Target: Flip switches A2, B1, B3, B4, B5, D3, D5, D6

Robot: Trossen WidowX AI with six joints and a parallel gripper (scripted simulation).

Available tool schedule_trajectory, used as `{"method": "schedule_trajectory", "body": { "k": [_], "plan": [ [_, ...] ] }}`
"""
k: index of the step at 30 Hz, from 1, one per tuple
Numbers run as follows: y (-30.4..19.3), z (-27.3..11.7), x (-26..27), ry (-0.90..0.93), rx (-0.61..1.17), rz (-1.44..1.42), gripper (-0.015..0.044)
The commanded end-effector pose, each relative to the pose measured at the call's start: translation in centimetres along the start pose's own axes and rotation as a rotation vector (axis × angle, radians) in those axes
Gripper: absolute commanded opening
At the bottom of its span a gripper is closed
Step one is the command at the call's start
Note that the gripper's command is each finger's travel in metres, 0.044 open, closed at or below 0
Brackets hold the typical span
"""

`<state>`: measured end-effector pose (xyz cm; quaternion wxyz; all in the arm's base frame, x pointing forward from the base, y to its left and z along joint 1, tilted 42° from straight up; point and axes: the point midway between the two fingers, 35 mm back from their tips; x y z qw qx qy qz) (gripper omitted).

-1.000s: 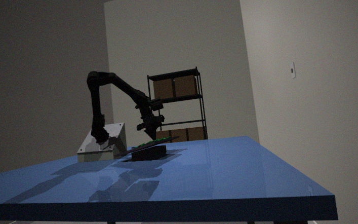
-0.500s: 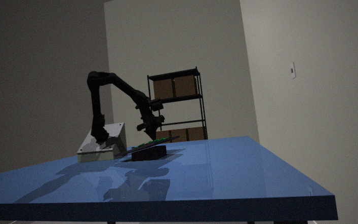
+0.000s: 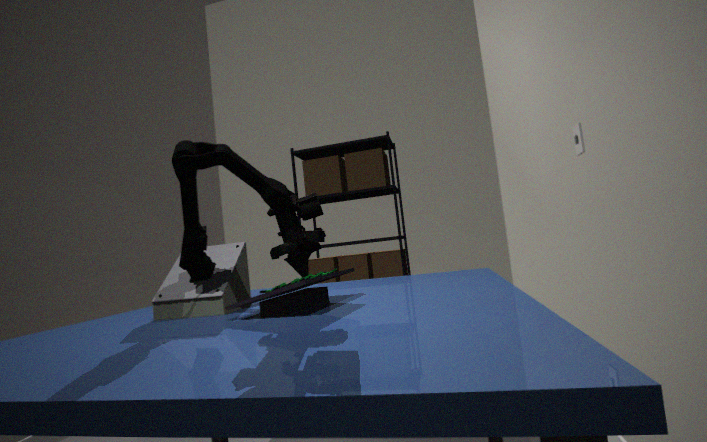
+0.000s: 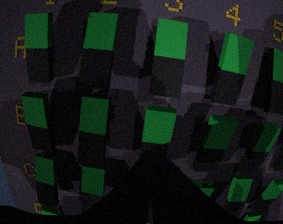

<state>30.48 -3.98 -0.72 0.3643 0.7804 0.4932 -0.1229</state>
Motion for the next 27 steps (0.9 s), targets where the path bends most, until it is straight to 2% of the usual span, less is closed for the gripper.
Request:
{"method": "schedule_trajectory", "body": {
  "k": [1,5,7,19,23,27],
  "plan": [
    [0.0,-0.3,0.0,0.001,0.001,-0.001,0.0],
    [0.3,-5.3,0.2,-0.002,0.021,-0.003,0.0],
    [0.3,-6.4,0.1,-0.006,0.024,-0.002,0.0],
    [2.9,-6.4,-2.5,-0.007,0.023,-0.002,0.0],
    [2.9,-3.2,-2.5,-0.014,0.045,-0.001,0.0],
    [2.9,-2.9,-2.5,-0.015,0.047,-0.002,0.0]
  ]
}}
Point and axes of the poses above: the point midway between the two fingers, 35 mm back from their tips, its own z axis out along the fingers, its own x axis across the jaws, y = z × x, and after that the axes turned 14 degrees about z, right-handed
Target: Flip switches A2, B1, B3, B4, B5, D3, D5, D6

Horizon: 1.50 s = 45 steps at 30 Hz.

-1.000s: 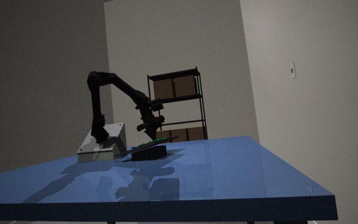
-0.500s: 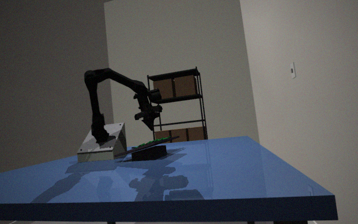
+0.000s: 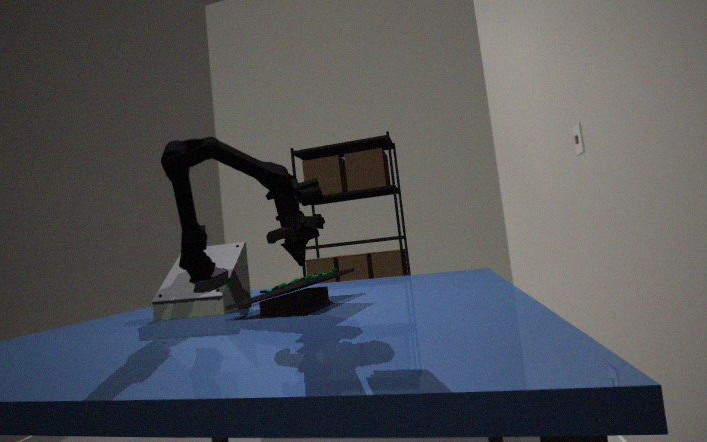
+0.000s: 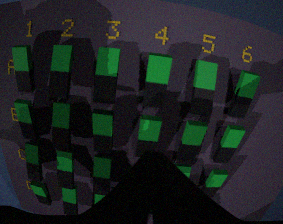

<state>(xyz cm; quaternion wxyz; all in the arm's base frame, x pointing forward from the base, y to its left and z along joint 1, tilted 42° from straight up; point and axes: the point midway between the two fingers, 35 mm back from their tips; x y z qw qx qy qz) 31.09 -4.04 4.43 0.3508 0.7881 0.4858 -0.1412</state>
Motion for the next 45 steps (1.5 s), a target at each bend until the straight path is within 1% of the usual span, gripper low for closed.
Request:
{"method": "schedule_trajectory", "body": {
  "k": [1,4,17,45],
  "plan": [
    [0.1,0.6,0.1,0.004,0.0,-0.004,0.0],
    [0.1,1.4,0.1,0.003,0.0,-0.004,0.0],
    [0.1,2.9,0.1,0.003,-0.001,-0.004,0.0],
    [0.1,3.1,0.1,0.003,-0.001,-0.004,0.0]
  ]
}}
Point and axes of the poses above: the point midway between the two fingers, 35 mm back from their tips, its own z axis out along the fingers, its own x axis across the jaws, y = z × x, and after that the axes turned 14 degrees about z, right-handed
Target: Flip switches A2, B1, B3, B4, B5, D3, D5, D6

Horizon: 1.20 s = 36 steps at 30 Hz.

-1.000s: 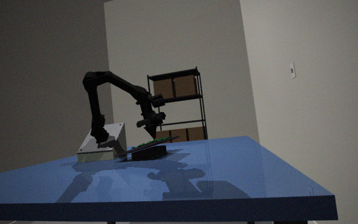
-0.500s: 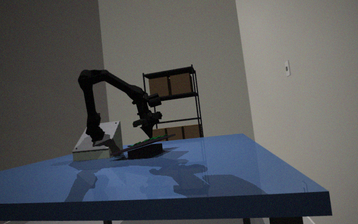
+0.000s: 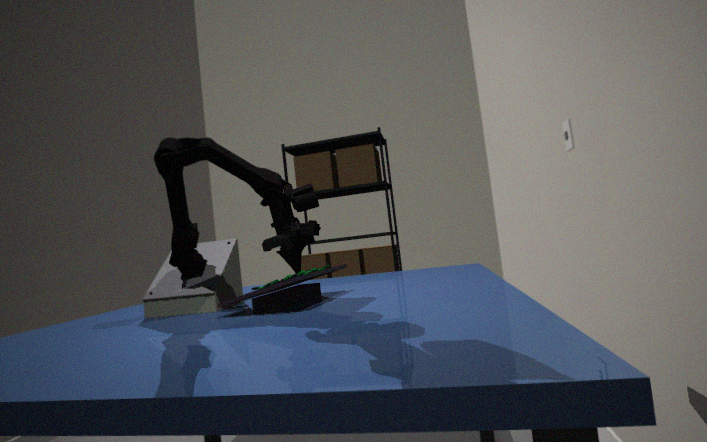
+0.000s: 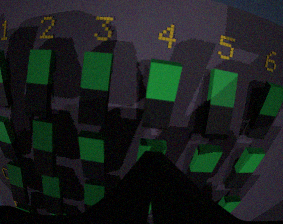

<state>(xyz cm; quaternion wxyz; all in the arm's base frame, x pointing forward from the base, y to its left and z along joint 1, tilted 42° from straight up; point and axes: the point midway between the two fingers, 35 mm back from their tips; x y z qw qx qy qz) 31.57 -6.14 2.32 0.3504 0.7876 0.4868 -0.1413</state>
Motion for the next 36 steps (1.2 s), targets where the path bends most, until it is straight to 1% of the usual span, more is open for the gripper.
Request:
{"method": "schedule_trajectory", "body": {
  "k": [1,36],
  "plan": [
    [0.01,0.06,0.04,0.002,-0.001,-0.002,0.0],
    [0.03,0.53,0.04,0.002,-0.001,-0.002,0.0]
  ]
}}
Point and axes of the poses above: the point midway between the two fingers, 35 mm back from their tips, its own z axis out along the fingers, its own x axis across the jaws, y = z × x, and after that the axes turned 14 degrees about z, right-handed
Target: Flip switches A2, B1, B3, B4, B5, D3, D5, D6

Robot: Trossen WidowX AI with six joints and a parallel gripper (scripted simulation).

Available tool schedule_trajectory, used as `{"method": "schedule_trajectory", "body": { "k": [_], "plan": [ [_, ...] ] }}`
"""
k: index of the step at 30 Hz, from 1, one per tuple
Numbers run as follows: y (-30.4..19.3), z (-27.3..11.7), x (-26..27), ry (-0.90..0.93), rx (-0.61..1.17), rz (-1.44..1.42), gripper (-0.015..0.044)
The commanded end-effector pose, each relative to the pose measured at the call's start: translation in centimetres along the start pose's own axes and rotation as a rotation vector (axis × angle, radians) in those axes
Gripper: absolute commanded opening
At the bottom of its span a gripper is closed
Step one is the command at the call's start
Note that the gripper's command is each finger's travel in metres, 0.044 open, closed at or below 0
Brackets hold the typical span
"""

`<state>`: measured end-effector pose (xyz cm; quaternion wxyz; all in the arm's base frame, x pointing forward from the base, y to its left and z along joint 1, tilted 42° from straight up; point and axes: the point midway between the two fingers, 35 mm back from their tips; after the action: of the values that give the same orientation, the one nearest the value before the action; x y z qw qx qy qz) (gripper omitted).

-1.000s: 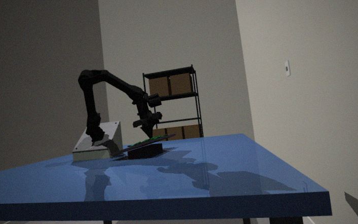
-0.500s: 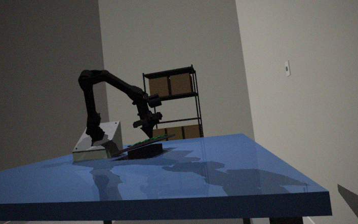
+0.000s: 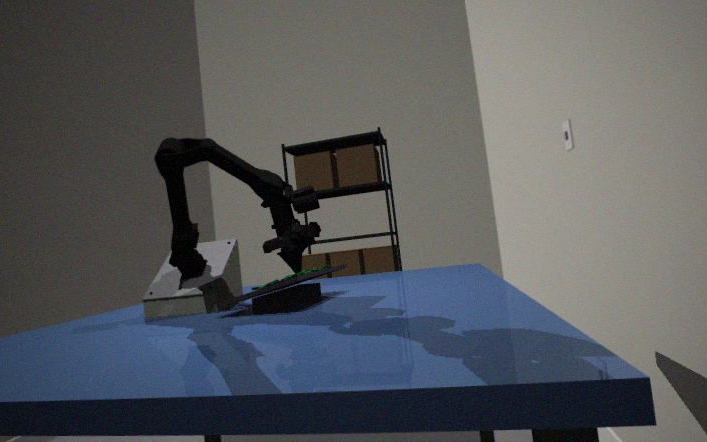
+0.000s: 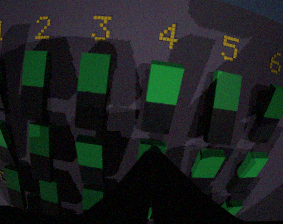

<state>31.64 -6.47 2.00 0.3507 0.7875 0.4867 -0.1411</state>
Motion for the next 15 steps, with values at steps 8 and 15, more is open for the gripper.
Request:
{"method": "schedule_trajectory", "body": {
  "k": [8,15],
  "plan": [
    [-0.2,-6.1,0.1,0.01,-0.022,-0.003,0.0],
    [0.0,-6.4,-0.9,0.011,-0.023,-0.003,0.0]
  ]
}}
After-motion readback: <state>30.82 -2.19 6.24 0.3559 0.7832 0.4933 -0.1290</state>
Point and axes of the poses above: the point midway between the two fingers, 35 mm back from their tips, its own z axis out along the fingers, its own x axis across the jaws, y = z × x, and after that the axes turned 14 degrees about z, right-handed
